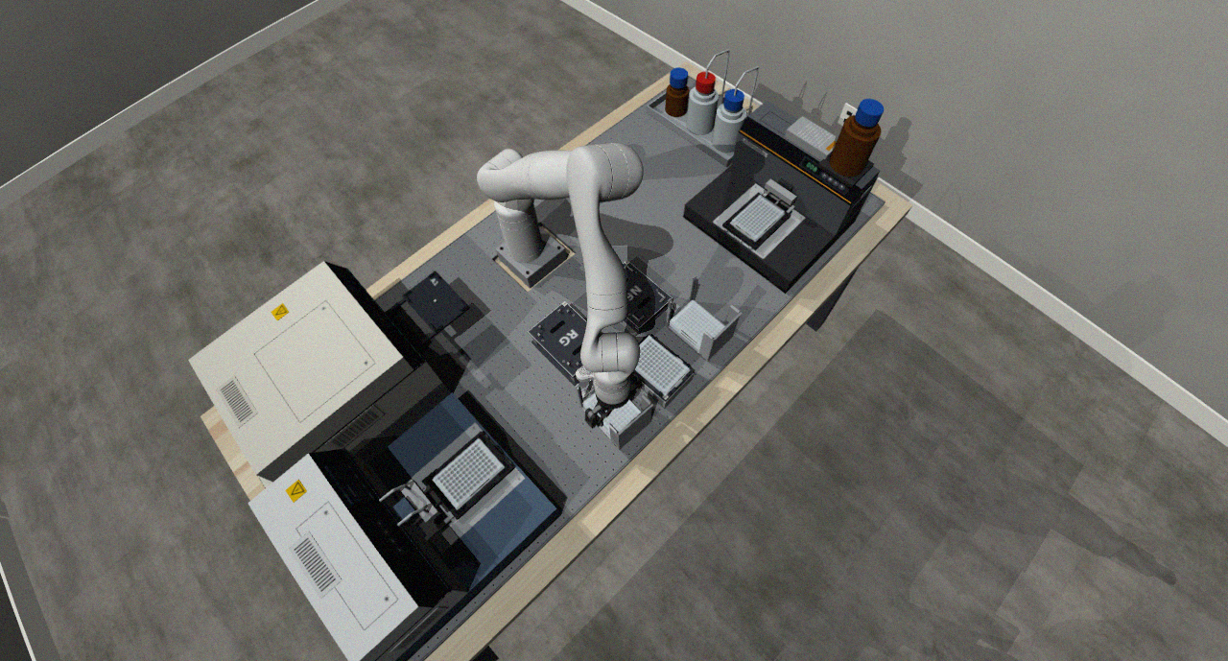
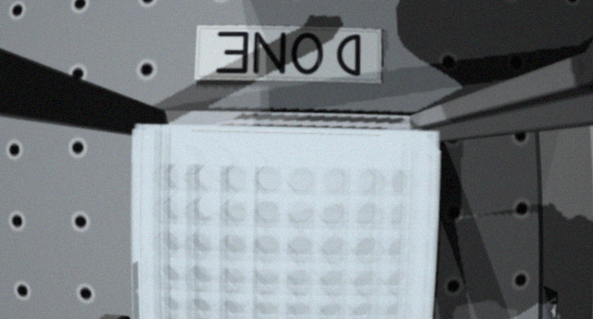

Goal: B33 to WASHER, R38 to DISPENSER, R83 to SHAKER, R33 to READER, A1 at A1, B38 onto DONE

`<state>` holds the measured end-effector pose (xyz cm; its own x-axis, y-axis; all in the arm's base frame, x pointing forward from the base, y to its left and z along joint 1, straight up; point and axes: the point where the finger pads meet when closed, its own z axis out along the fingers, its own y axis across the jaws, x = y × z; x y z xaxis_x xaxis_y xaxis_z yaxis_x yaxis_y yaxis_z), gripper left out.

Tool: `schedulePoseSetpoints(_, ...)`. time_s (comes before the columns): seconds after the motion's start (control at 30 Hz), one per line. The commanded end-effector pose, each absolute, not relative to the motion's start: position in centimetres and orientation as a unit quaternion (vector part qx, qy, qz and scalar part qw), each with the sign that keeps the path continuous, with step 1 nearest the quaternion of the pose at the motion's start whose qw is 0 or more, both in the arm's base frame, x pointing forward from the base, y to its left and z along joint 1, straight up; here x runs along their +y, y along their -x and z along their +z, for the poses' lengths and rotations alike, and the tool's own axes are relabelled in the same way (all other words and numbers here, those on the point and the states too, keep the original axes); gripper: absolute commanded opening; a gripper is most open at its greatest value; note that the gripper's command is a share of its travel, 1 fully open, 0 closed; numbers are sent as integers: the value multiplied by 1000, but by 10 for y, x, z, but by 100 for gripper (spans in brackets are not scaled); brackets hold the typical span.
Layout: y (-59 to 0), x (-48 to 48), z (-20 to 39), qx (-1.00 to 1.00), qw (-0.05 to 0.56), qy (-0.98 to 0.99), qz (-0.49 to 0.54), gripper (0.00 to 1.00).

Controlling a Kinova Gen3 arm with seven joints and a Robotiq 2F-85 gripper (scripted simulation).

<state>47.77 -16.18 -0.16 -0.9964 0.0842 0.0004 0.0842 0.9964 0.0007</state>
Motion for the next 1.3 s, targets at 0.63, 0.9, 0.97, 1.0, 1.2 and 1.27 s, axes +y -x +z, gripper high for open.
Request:
schedulePoseSetpoints(0.63, -479, -162, 9, -999, -1, 42, 0, 100)
schedulePoseSetpoints(0.9, -479, -162, 17, -999, -1, 42, 0, 100)
schedulePoseSetpoints(0.97, -478, -162, 19, -999, -1, 42, 0, 100)
schedulePoseSetpoints(1.0, -478, -162, 21, -999, -1, 42, 0, 100)
schedulePoseSetpoints(1.2, -478, -162, 29, -999, -1, 42, 0, 100)
schedulePoseSetpoints(1.27, -478, -162, 31, -999, -1, 42, 0, 100)
